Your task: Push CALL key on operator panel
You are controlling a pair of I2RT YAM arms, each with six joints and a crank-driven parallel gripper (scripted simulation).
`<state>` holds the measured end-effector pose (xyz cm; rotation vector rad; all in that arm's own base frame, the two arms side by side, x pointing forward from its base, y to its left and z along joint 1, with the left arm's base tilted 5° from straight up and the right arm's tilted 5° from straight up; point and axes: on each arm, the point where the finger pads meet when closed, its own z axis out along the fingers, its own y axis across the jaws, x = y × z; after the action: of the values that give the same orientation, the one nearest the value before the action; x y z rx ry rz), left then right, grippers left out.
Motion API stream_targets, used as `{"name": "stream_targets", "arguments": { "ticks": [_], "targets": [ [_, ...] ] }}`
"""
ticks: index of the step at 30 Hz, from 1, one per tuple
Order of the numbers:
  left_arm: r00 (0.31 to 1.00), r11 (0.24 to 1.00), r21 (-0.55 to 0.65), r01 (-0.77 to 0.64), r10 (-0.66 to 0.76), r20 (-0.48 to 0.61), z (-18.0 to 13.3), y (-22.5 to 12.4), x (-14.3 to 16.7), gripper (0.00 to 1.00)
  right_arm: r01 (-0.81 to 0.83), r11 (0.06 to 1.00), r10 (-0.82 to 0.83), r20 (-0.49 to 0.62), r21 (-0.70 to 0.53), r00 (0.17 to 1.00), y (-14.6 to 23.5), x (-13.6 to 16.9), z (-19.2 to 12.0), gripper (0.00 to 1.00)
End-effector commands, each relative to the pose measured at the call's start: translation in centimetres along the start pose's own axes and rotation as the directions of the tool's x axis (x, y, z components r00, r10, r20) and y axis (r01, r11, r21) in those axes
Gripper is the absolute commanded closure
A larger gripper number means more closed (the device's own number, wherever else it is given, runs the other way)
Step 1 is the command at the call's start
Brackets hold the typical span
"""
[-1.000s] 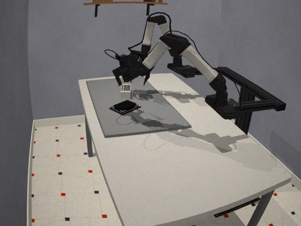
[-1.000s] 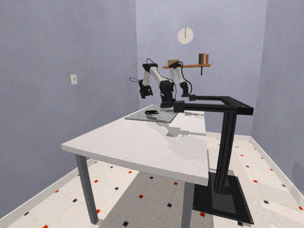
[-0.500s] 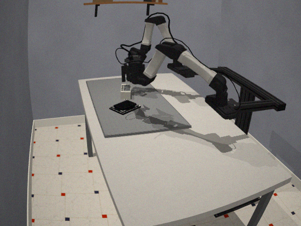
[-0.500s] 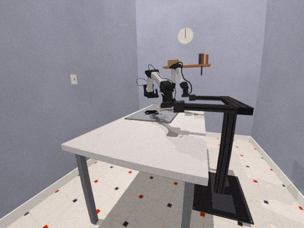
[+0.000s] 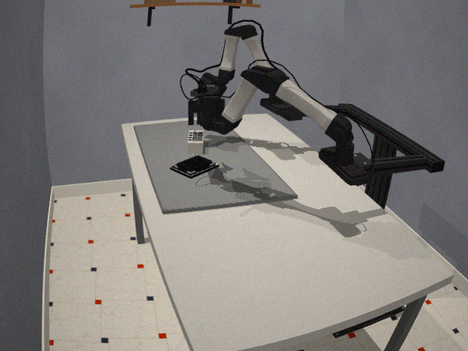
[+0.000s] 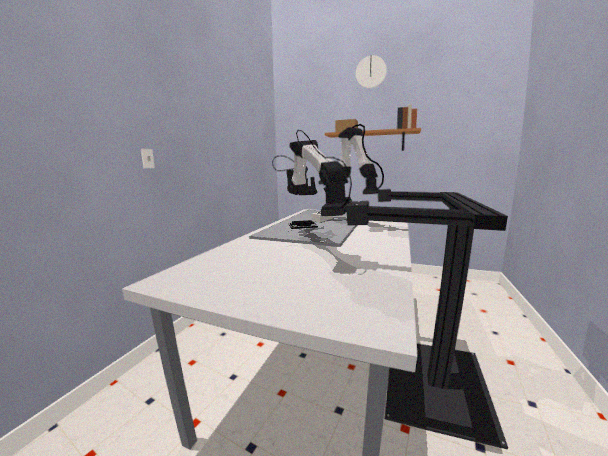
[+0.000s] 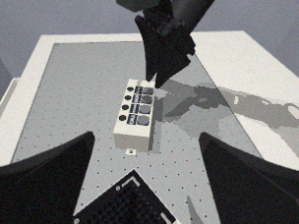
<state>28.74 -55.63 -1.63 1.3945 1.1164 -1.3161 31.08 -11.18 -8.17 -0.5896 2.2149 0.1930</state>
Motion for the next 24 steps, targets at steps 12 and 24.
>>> {"name": "stream_targets", "arguments": {
  "ticks": [12, 24],
  "targets": [
    [0.998, 0.999, 0.017, -0.04, 0.039, 0.046, 0.5, 0.3, -1.2, 0.0, 0.153, 0.975, -0.214, -0.504, -0.16, 0.837, 1.3, 3.5, 0.0, 1.0],
    [0.998, 0.999, 0.017, -0.04, 0.039, 0.046, 0.5, 0.3, -1.2, 0.0, 0.323, 0.839, -0.544, -0.677, -0.438, 0.496, 2.0, 2.0, -1.4, 1.0]
  ]
}}
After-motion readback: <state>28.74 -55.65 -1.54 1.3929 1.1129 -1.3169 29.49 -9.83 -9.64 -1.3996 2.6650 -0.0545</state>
